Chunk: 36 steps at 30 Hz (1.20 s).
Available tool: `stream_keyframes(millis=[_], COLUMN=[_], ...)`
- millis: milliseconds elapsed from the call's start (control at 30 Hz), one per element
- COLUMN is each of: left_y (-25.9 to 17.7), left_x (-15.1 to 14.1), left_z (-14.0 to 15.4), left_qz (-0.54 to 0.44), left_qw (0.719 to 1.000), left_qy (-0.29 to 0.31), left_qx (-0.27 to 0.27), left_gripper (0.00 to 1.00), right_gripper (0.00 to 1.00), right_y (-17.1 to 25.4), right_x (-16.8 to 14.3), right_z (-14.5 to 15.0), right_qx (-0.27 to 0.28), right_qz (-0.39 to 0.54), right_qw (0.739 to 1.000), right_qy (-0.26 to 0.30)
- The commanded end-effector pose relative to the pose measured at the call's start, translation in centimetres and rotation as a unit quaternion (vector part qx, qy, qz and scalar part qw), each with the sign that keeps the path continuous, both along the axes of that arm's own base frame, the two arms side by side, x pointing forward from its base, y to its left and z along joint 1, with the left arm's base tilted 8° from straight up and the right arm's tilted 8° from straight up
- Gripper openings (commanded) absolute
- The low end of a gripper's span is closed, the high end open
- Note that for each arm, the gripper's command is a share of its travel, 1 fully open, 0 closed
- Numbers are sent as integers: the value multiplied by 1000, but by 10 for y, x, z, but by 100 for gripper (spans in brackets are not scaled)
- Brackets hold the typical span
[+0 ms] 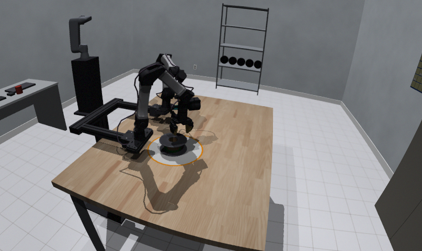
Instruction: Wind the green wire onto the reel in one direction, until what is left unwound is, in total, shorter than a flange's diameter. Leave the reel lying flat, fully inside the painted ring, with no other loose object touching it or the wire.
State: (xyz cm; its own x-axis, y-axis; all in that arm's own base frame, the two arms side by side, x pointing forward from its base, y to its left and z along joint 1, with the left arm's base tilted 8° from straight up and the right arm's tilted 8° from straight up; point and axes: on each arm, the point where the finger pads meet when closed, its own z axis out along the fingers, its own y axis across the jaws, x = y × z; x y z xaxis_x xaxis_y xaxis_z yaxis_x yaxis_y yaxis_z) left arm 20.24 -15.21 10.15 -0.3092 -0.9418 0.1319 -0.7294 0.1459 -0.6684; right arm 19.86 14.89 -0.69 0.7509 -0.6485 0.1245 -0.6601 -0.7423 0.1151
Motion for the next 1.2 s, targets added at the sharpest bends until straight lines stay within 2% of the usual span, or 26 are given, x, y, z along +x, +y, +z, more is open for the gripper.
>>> stream_keyframes(millis=[0, 233, 867, 1167], left_y=[-4, -4, -4, -4], left_x=[2, 2, 2, 2], left_z=[2, 2, 2, 2], left_qz=[1, 1, 1, 1], left_qw=[1000, 1000, 1000, 1000], left_qy=[-9, -9, -9, -9], left_qx=[-6, -6, -6, -6], left_gripper=[15, 15, 15, 15], right_gripper=[81, 81, 81, 81], right_y=[14, 15, 13, 3], right_x=[7, 2, -1, -17], right_z=[29, 60, 65, 80], right_qx=[22, 22, 24, 52], right_qz=[0, 0, 1, 13], right_qw=[1000, 1000, 999, 997], right_qy=[-18, -18, -22, -60])
